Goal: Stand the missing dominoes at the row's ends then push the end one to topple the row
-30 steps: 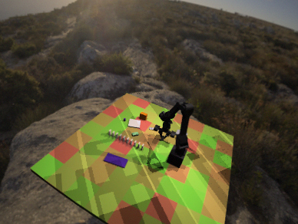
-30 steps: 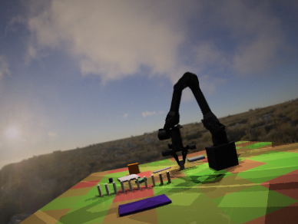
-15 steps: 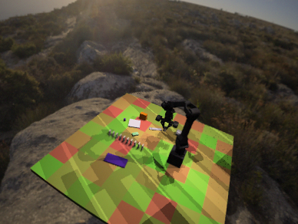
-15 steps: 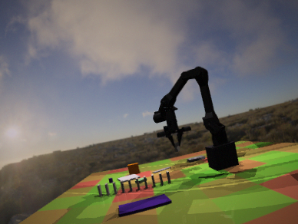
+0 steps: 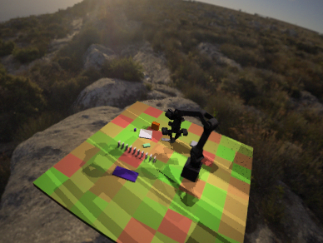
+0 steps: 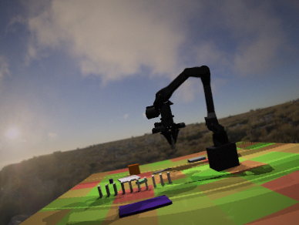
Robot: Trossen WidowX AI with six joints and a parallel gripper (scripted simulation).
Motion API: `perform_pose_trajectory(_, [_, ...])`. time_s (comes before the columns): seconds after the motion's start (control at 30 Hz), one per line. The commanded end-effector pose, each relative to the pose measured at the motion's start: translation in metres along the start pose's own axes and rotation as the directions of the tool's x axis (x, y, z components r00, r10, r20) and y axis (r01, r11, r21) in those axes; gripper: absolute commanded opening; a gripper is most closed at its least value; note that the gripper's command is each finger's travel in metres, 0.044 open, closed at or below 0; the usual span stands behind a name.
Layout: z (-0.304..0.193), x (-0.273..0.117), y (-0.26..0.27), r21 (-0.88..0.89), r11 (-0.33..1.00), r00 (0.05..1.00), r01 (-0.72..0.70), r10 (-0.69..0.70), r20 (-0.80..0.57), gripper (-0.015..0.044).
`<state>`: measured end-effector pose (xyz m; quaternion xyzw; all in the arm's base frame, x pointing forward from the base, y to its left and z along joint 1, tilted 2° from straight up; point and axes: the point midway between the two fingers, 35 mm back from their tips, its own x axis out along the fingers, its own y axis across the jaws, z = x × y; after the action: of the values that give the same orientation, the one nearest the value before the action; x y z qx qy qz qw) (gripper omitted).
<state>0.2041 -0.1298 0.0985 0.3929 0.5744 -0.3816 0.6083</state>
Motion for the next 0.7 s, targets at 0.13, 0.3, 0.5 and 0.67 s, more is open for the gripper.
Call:
perform_pose_trajectory(0.13, [-0.051,0.0,0.064,-0.601,0.799,1.0,0.002,0.0,0.003,0.0107])
perform_pose_trajectory(0.3, [-0.089,0.0,0.093,-0.855,0.519,1.0,0.007,0.003,0.01,0.0107])
perform_pose_trajectory(0.5, [-0.091,0.001,0.095,-0.862,0.507,1.0,0.007,0.004,0.011,0.0107])
perform_pose_trajectory(0.67, [-0.088,0.03,0.1,-0.862,0.507,1.0,0.007,0.004,0.011,0.0107])
